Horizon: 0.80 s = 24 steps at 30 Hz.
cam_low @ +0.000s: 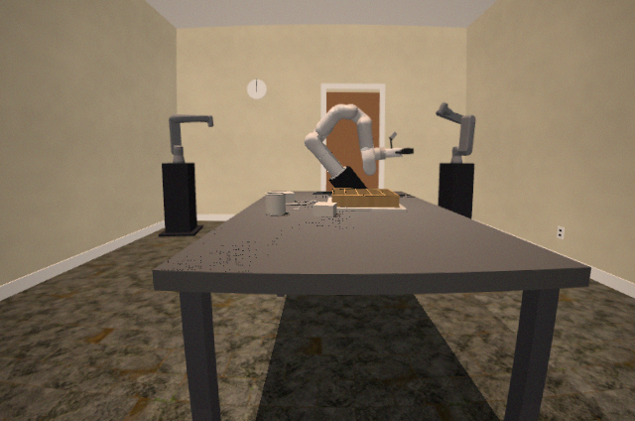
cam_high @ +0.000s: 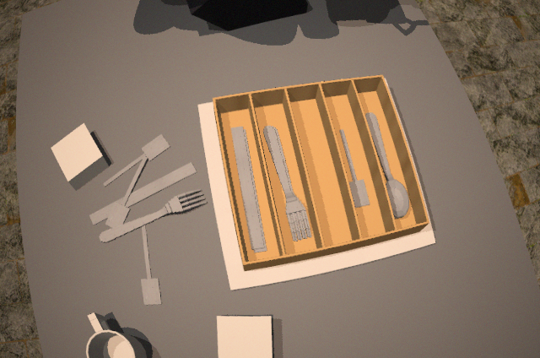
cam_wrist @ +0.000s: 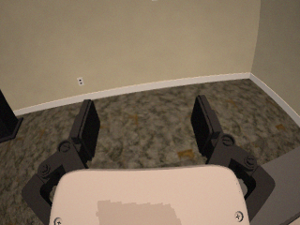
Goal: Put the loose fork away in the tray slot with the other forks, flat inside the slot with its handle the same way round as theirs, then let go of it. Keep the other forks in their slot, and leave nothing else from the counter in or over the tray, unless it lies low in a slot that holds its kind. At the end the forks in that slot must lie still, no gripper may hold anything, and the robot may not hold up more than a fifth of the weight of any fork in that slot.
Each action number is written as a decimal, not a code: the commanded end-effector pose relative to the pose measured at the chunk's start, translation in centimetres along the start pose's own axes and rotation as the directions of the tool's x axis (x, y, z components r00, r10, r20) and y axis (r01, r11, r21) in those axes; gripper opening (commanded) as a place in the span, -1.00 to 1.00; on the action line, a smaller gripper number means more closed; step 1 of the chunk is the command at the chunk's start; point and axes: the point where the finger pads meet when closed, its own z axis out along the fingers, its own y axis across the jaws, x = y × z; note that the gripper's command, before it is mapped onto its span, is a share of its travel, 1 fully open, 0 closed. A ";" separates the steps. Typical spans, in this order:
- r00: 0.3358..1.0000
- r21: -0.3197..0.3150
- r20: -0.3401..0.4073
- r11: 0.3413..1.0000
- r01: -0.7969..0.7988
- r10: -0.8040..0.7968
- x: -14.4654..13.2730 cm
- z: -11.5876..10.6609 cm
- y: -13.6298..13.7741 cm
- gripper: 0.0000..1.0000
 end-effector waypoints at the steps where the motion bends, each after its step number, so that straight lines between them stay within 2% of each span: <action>1: 1.000 0.000 -0.003 1.000 0.001 -0.001 0.2 0.0 0.0 1.00; 24: 1.000 -0.003 0.014 1.000 0.011 -0.011 0.4 0.5 0.7 1.00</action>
